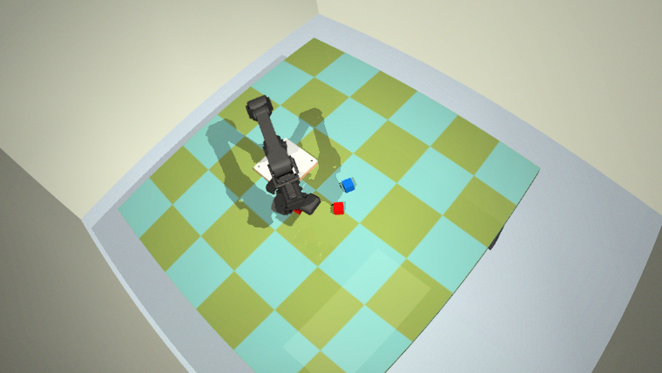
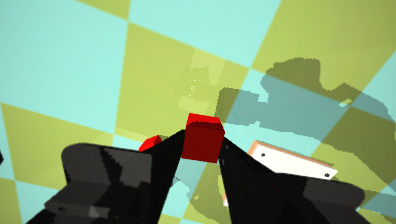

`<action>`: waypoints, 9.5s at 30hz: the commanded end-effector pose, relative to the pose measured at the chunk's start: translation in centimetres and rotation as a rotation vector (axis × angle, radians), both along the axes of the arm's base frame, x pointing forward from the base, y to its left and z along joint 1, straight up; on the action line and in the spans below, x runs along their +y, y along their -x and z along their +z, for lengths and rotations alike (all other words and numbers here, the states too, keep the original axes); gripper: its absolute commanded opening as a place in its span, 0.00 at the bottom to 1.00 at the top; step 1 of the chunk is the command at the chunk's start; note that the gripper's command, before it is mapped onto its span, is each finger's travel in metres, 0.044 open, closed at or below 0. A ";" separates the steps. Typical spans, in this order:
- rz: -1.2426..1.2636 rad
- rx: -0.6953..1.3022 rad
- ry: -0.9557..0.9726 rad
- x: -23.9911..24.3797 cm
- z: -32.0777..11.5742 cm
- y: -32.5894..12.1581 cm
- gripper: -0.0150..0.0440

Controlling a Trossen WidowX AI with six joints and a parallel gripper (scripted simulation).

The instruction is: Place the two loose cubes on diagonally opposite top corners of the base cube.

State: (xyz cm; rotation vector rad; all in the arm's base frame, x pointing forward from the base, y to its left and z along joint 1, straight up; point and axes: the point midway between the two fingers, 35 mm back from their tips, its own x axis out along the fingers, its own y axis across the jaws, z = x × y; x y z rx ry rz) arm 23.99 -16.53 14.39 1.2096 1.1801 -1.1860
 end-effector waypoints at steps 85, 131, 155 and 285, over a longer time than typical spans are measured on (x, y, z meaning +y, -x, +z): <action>1.744 0.002 0.044 20.2 -5.8 -4.6 0.43; 1.742 0.002 0.043 20.2 -6.6 -4.6 0.60; 1.415 0.000 0.032 17.8 -2.6 -5.9 0.70; 1.128 0.000 0.027 15.8 0.0 -8.7 0.43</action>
